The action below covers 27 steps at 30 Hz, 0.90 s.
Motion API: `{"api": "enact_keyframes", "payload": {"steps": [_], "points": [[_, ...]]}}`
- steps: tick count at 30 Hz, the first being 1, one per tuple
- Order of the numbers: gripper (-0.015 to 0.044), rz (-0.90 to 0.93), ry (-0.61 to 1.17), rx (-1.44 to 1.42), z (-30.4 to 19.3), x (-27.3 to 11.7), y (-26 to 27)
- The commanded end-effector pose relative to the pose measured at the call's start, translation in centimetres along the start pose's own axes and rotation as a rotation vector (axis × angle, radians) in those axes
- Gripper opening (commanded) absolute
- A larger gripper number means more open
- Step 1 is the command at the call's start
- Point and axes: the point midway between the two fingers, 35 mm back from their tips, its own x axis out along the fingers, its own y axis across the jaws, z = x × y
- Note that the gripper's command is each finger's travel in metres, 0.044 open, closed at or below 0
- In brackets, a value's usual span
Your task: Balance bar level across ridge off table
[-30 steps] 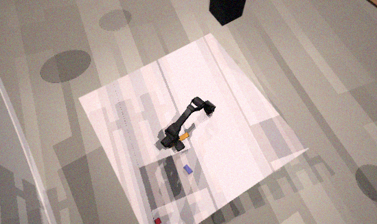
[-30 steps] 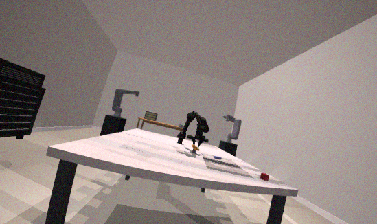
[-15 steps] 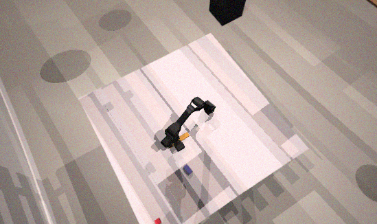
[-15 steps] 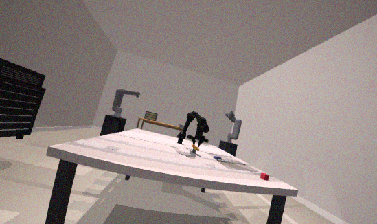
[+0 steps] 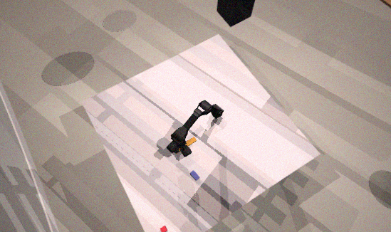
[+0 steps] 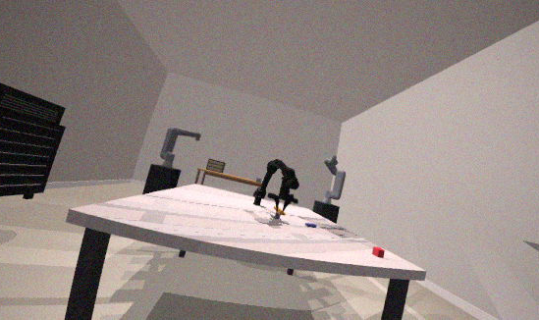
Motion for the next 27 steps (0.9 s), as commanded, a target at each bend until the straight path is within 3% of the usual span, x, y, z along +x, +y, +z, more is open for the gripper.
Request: {"api": "enact_keyframes", "payload": {"steps": [1,27], "points": [[0.0169,0.0,0.001,0.0,-0.01,0.02,0.0],[0.0185,0.0,0.001,0.0,-0.01,0.02,0.0]]}}
